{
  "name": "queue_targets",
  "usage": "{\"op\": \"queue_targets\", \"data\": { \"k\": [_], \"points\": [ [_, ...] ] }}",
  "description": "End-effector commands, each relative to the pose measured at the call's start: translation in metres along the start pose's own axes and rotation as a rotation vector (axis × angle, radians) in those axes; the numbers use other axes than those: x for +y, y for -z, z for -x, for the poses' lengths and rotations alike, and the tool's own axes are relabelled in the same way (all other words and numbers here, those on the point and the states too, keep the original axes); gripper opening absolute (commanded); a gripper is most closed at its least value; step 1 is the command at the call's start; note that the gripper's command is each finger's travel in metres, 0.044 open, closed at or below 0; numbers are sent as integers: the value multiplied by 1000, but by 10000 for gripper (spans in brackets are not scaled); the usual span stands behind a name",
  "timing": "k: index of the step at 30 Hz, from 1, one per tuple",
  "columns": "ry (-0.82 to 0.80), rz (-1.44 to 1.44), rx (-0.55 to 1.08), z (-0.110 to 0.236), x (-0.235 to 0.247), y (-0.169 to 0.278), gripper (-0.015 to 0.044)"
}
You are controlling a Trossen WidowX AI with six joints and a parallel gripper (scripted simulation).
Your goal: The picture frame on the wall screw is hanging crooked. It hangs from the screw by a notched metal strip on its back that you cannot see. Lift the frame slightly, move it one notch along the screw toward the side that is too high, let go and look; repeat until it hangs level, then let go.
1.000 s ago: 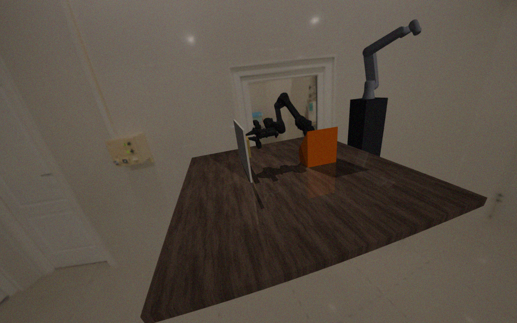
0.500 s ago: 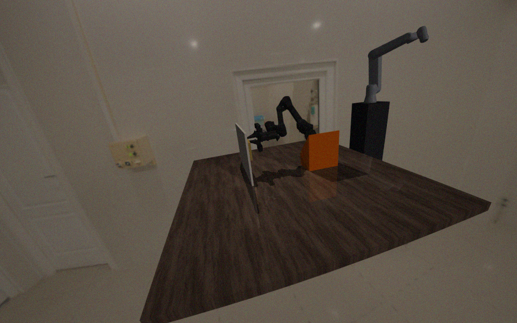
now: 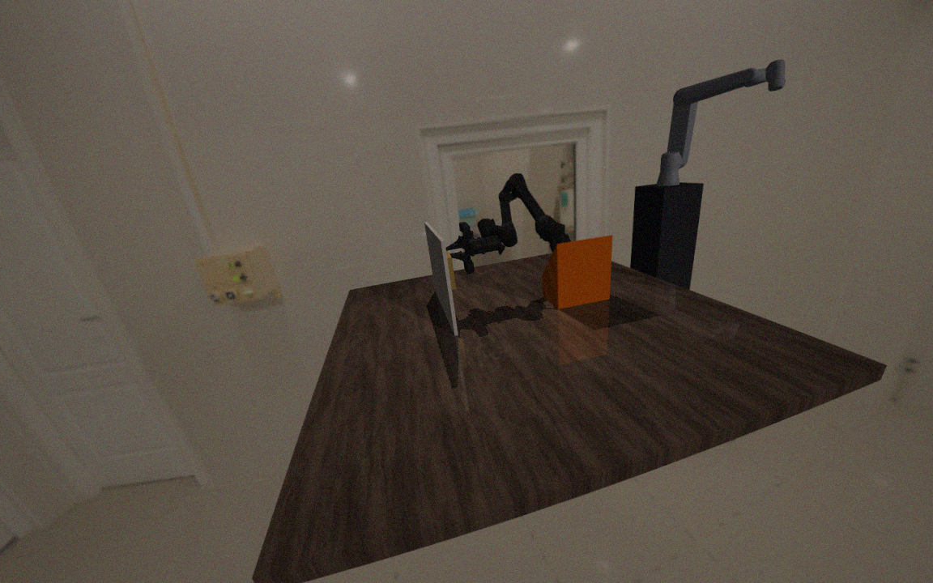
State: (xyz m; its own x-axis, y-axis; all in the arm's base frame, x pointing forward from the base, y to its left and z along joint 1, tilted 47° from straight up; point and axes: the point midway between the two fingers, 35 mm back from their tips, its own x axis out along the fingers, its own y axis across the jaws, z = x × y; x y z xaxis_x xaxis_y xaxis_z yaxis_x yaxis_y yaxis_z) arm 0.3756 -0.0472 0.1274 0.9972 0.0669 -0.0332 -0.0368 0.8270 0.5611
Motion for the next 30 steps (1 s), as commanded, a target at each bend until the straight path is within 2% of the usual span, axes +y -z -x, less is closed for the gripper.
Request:
{"op": "queue_targets", "data": {
  "k": [1, 30],
  "points": [
    [-18, 2, -4, 0, 4, -2, 0],
    [-18, 2, -3, 0, -5, -2, 0]
  ]
}}
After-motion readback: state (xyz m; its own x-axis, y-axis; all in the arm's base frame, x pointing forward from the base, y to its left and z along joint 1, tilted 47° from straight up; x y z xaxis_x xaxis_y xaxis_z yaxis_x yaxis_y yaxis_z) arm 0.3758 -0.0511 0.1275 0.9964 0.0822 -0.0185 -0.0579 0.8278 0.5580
